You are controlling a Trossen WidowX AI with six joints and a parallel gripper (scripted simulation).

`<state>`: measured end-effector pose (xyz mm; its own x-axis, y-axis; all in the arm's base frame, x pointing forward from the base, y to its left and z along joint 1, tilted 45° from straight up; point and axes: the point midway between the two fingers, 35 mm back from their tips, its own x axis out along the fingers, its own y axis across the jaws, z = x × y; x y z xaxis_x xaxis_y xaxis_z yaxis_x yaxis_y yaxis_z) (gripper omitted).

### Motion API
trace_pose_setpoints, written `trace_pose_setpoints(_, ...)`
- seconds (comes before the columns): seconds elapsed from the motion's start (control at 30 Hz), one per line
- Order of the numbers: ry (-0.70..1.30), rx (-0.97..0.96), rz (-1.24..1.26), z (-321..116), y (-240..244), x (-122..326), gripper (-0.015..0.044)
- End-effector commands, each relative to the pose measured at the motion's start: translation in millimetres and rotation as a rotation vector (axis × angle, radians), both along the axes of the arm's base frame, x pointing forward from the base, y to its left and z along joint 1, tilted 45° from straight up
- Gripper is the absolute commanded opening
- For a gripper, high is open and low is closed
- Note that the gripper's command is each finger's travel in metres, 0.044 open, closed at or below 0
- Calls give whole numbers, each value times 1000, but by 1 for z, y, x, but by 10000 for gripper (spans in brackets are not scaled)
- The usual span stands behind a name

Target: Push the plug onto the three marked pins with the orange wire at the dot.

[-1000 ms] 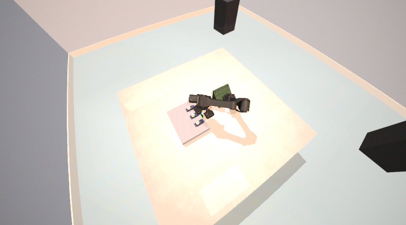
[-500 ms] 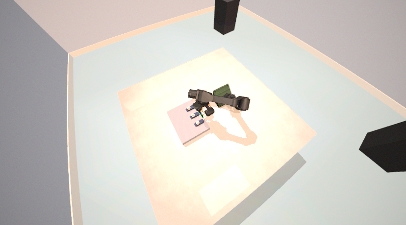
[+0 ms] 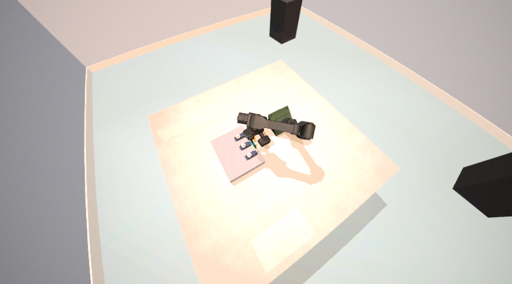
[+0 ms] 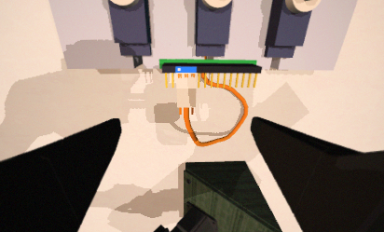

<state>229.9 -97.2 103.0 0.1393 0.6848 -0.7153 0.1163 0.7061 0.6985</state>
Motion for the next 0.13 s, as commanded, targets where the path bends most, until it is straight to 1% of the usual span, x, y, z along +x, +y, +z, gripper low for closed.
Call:
trace_pose_setpoints(0.0, -1, -2, 6, 0, 0, -1, 440)
trace_pose_setpoints(0.1, -1, -2, 6, 0, 0, -1, 440)
